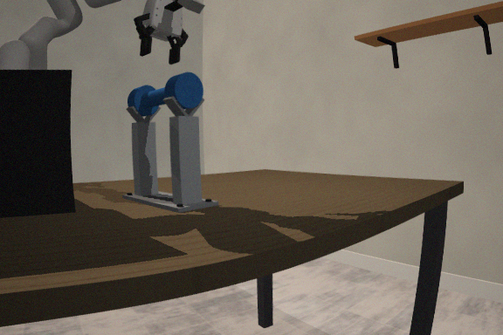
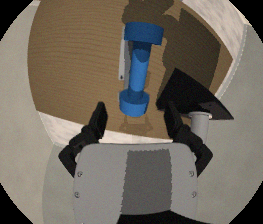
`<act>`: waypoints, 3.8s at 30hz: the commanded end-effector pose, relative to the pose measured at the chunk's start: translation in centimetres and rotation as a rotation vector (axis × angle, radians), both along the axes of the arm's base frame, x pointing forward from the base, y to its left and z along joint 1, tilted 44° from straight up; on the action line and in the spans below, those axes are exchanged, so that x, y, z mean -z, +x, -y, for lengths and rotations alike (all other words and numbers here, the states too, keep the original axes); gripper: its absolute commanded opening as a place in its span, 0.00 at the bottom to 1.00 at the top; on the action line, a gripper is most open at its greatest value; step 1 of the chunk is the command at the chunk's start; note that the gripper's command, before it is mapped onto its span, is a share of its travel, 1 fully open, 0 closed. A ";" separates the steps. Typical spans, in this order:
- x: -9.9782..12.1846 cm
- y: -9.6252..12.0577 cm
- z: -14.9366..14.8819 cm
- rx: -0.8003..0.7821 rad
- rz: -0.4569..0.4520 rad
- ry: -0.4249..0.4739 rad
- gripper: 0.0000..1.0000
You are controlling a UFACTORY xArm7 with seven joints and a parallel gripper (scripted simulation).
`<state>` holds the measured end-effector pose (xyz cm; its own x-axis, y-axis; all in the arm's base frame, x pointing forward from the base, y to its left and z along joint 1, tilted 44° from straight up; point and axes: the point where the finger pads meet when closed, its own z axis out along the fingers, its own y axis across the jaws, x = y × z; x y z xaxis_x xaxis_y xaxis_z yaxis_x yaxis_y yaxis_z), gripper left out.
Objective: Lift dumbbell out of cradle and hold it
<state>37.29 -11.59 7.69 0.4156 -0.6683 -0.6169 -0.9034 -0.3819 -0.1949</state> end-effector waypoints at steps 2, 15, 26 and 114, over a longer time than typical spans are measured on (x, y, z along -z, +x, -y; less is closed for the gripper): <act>1.9 -0.4 1.9 0.132 -0.050 0.058 1.00; 2.1 -0.5 2.0 0.145 -0.055 0.063 1.00; 8.1 -0.7 -3.8 0.147 -0.058 0.064 1.00; 6.6 -1.0 -2.3 0.148 -0.063 0.060 0.00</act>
